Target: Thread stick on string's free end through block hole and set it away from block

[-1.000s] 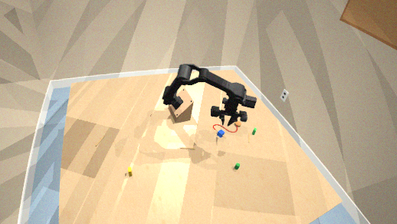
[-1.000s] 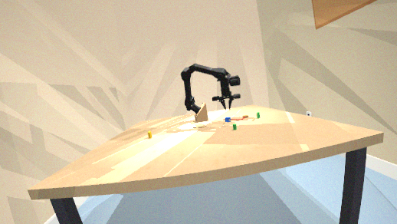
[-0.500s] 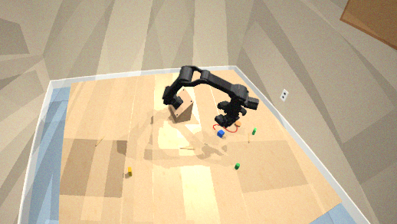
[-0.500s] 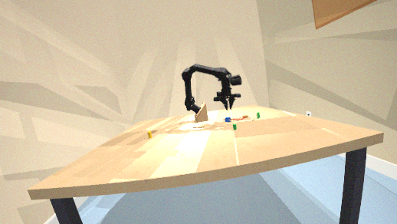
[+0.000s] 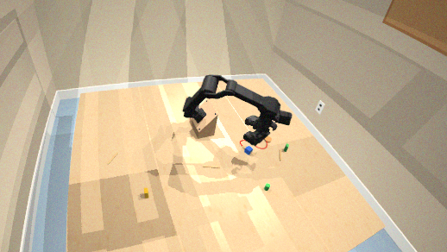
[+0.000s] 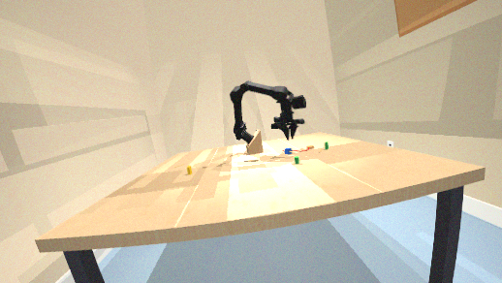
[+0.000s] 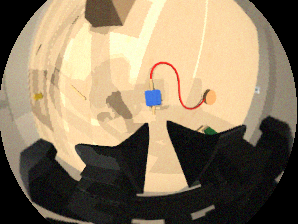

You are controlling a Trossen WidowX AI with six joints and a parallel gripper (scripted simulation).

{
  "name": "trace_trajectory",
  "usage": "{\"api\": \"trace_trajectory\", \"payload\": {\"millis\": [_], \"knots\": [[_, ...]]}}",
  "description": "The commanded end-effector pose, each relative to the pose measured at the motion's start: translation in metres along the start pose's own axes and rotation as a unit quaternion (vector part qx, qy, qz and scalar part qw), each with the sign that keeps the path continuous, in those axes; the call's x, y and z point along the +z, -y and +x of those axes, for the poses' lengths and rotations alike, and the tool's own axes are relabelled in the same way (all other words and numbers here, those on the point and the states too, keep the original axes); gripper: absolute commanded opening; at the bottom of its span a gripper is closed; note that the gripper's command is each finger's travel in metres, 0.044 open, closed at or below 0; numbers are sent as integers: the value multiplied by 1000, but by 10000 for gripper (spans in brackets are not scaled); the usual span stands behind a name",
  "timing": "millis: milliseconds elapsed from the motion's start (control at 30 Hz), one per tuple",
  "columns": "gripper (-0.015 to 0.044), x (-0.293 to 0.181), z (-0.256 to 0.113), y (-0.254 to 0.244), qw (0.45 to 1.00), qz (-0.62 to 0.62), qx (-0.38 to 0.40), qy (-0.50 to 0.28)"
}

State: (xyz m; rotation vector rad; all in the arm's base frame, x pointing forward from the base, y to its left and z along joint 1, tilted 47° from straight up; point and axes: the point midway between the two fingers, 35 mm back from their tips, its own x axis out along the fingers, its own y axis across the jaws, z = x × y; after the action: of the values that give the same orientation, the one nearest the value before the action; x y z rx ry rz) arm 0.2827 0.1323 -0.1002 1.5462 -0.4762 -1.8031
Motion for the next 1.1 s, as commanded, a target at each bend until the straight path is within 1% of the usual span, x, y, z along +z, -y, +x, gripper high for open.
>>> {"api": "trace_trajectory", "payload": {"millis": [0, 1067], "knots": [[120, 0, 7, 0, 1000, -4, 2, -1], [120, 0, 60, -1, 1000, -4, 4, -1]]}}
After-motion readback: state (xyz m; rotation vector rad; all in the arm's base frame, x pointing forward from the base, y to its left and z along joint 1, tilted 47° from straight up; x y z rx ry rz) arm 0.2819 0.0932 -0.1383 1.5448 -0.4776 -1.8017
